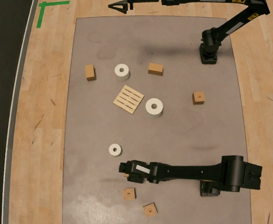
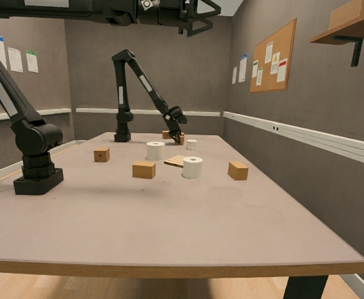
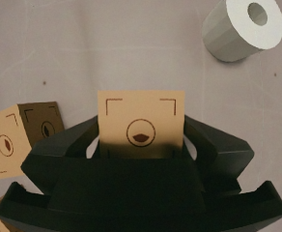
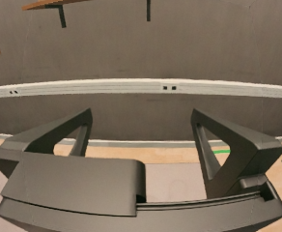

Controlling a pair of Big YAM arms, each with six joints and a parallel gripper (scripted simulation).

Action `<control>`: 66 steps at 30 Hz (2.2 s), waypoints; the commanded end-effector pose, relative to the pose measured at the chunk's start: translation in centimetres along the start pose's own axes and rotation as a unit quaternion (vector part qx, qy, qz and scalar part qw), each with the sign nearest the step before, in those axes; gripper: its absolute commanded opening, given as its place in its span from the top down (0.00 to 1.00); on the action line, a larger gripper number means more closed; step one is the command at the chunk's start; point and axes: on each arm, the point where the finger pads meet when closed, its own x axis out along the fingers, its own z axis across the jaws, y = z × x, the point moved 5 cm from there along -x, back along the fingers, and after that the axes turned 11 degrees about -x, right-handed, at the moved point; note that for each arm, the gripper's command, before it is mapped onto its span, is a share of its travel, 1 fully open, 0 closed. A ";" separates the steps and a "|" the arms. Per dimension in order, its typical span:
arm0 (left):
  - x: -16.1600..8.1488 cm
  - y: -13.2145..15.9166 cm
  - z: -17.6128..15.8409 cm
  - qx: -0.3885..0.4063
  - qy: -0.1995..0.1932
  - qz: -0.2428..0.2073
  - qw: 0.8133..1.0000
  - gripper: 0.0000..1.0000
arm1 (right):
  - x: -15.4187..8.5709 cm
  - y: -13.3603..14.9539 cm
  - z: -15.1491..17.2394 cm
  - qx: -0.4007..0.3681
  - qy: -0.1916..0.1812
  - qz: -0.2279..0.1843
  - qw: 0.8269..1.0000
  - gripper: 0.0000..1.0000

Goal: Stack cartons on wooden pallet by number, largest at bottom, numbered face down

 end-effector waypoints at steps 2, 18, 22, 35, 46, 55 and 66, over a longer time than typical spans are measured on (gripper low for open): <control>0.4 -0.3 -0.1 0.006 0.002 -0.005 1.000 0.50 | -0.1 -2.4 -0.4 -0.007 0.003 -0.022 1.000 0.00; -0.9 2.3 0.5 0.010 -0.002 0.015 1.000 0.21 | -0.1 -2.4 -0.4 -0.007 0.003 -0.022 1.000 0.00; -1.6 1.3 0.4 0.009 0.000 0.006 1.000 0.21 | -0.1 -2.4 -0.4 -0.007 0.003 -0.022 1.000 0.00; -5.6 1.5 0.2 0.006 0.001 0.007 1.000 0.00 | -0.1 -2.4 -0.4 -0.007 0.003 -0.022 1.000 0.00; -8.0 0.0 -0.3 0.003 0.002 -0.001 1.000 0.11 | -0.1 -2.4 -0.4 -0.007 0.003 -0.022 1.000 0.00; -6.7 0.0 0.0 -0.005 0.005 -0.014 1.000 0.21 | 1.8 2.8 9.7 -0.011 -0.093 -0.003 0.996 0.00; -6.8 -0.1 0.0 -0.003 0.006 -0.019 1.000 0.21 | -3.6 10.5 32.8 -0.037 -0.309 0.006 0.950 0.00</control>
